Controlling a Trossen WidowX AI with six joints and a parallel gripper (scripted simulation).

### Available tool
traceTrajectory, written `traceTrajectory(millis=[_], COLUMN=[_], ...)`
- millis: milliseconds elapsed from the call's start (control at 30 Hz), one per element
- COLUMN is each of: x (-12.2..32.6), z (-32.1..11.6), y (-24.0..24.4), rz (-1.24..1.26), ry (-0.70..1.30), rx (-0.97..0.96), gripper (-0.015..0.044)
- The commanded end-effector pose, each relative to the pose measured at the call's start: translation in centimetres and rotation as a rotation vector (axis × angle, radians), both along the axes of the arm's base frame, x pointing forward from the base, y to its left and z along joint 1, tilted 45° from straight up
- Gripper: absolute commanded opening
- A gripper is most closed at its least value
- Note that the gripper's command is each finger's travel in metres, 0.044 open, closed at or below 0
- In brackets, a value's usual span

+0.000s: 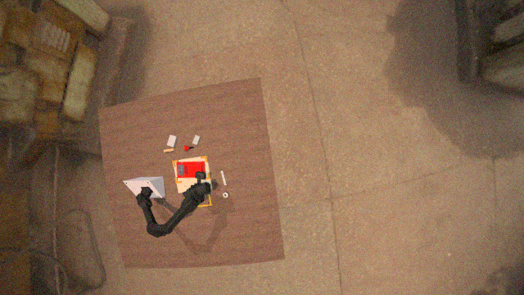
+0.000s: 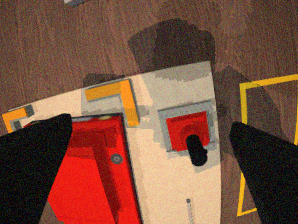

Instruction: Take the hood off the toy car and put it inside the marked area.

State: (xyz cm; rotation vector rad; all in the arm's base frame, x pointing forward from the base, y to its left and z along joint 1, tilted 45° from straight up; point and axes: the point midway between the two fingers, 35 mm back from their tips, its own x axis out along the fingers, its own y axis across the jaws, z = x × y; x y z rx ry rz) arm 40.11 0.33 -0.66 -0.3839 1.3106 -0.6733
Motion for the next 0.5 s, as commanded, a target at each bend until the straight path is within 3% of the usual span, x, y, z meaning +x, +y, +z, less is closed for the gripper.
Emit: traceTrajectory(millis=[0, 133, 467], x=[-3.0, -6.1, -6.4], z=[-2.8, -4.5, -4.9], y=[4.7, 8.1, 8.2], rz=[0.031, 0.056, 0.057], ry=[0.111, 0.198, 0.202], rx=[-0.017, -0.063, -0.066], gripper=[0.0440, 0.0440, 0.0440])
